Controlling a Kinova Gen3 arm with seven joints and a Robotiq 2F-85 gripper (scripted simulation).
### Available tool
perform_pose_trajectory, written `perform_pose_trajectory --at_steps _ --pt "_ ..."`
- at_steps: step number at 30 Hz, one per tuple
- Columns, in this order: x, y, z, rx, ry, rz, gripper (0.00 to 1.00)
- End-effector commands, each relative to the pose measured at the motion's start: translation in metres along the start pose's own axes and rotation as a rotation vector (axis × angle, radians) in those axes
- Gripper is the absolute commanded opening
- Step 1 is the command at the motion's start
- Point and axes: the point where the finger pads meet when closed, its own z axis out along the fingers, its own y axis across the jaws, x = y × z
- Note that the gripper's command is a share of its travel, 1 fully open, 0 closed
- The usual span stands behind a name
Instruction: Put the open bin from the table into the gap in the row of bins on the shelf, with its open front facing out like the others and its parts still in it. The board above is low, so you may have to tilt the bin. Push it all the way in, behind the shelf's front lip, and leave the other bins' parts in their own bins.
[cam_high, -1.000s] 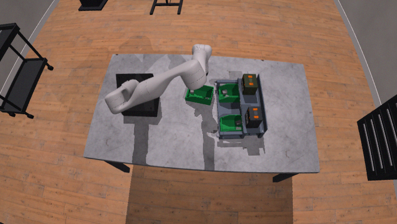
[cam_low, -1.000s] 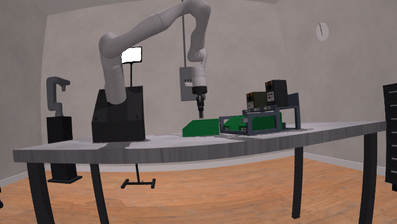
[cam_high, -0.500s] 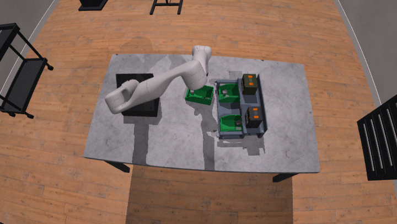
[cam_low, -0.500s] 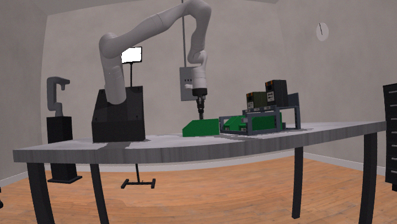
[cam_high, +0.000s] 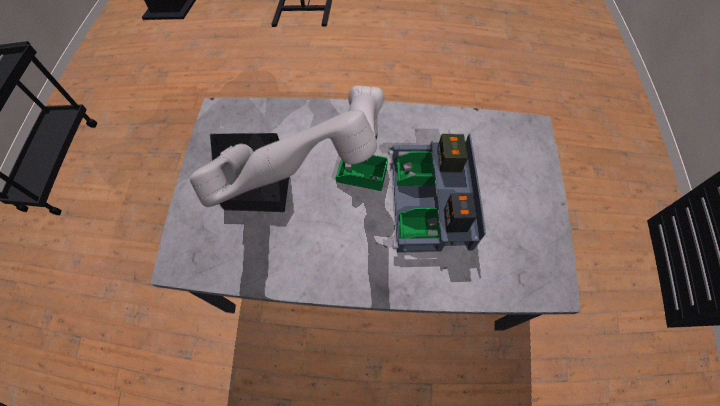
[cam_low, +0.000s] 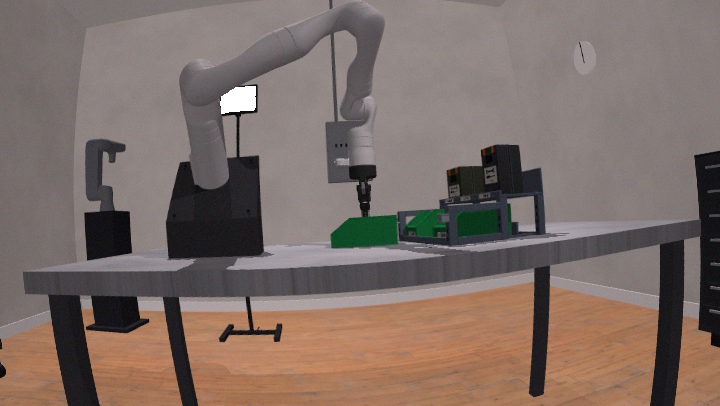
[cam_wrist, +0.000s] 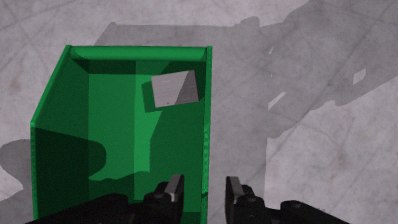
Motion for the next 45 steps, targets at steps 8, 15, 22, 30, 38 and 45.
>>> perform_pose_trajectory --at_steps 8,15,22,30,38,45 --pt "-0.0003 0.0005 0.0067 -0.001 -0.001 0.000 0.35" --pt "-0.0003 0.0005 0.0086 -0.001 -0.001 0.000 0.35" --pt "-0.0003 0.0005 0.0079 -0.001 -0.001 0.000 0.35" --pt "-0.0003 0.0005 0.0053 -0.001 -0.001 0.000 0.35" --pt "-0.0003 0.0005 0.0053 -0.001 -0.001 0.000 0.35" --pt "-0.0003 0.0005 0.0037 -0.001 -0.001 0.000 0.35"
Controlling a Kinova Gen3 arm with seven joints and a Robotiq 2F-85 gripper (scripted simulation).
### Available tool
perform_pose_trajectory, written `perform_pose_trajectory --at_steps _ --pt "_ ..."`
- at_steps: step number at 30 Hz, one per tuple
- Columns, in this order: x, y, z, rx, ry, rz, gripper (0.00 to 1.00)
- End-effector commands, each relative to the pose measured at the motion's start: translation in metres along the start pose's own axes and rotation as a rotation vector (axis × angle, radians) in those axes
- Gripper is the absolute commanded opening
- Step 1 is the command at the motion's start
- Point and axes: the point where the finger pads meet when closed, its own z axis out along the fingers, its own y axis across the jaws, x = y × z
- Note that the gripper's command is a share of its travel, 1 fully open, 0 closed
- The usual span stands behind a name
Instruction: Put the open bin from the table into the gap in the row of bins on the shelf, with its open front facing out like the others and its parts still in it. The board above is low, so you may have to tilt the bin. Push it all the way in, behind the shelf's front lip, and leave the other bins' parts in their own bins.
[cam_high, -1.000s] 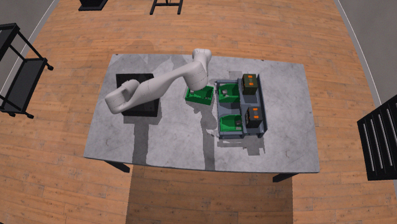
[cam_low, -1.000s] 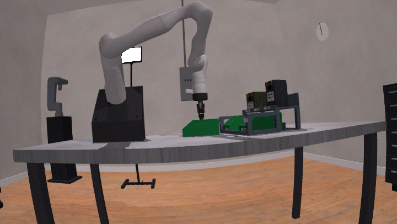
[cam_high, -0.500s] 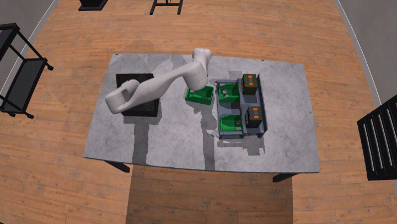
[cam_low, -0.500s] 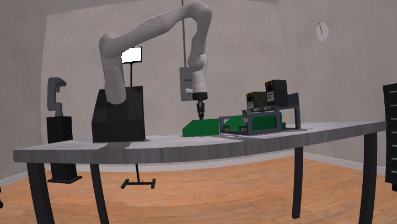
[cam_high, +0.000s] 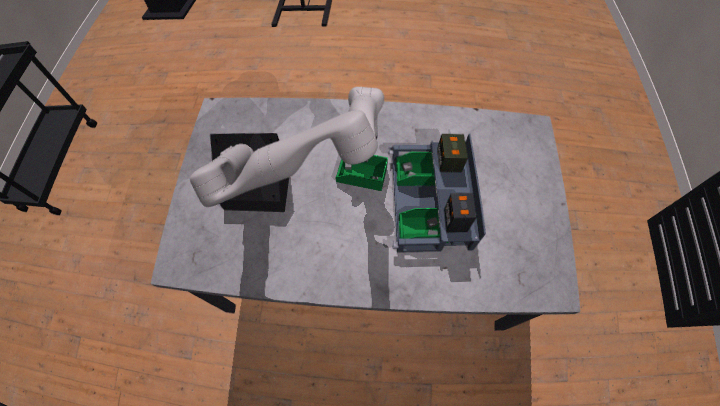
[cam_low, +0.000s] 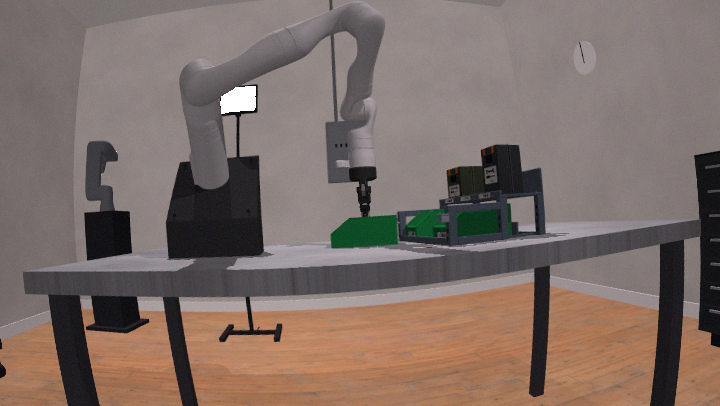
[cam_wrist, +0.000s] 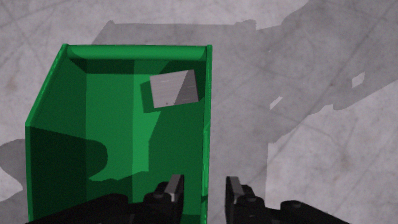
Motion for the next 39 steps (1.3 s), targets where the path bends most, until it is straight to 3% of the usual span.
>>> perform_pose_trajectory --at_steps 1,27,28,39 --pt "-0.0005 0.0005 -0.0011 -0.001 -0.001 0.000 0.35" --pt "-0.0005 0.0005 -0.0019 -0.001 -0.001 0.000 0.35" --pt "-0.0005 0.0005 -0.0019 -0.001 -0.001 0.000 0.10" --pt "-0.0005 0.0005 -0.0019 -0.001 -0.001 0.000 0.10"
